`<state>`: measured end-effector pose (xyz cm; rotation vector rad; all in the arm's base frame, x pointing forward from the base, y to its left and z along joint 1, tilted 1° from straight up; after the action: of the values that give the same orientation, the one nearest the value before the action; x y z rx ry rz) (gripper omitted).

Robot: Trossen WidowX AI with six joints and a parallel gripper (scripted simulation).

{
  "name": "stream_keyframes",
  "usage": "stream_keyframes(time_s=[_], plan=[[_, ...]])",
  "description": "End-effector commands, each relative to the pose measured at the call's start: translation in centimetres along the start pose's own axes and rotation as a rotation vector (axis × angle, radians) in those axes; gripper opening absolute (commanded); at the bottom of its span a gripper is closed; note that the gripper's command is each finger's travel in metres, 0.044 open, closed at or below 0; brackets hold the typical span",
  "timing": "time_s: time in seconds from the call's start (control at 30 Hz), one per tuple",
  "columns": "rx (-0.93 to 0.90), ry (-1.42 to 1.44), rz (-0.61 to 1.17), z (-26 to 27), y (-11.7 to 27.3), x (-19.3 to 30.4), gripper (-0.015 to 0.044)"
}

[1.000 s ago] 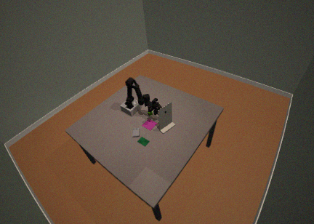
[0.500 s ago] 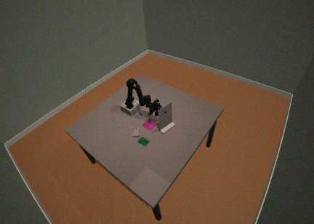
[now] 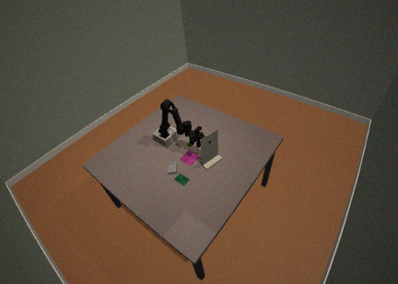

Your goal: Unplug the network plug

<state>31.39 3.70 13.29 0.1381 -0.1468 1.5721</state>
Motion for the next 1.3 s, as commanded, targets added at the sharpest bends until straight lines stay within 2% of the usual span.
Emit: stream_keyframes(time_s=[0.0,1.27], plan=[[0.002,-0.001,0.004,0.0,0.0,0.0,0.0000],[0.003,-0.002,0.004,-0.2,2.2,0.6,0.0000]])
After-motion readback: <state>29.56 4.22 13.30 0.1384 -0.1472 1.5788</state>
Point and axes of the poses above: the point midway between the two fingers, 35 mm back from their tips, its own y axis back along the fingers, its own z axis across the jaws, x = y × z, the point moved 10 cm from there along y, back along the fingers, and after that the axes turned 10 degrees about -y, right-handed, at the moved point
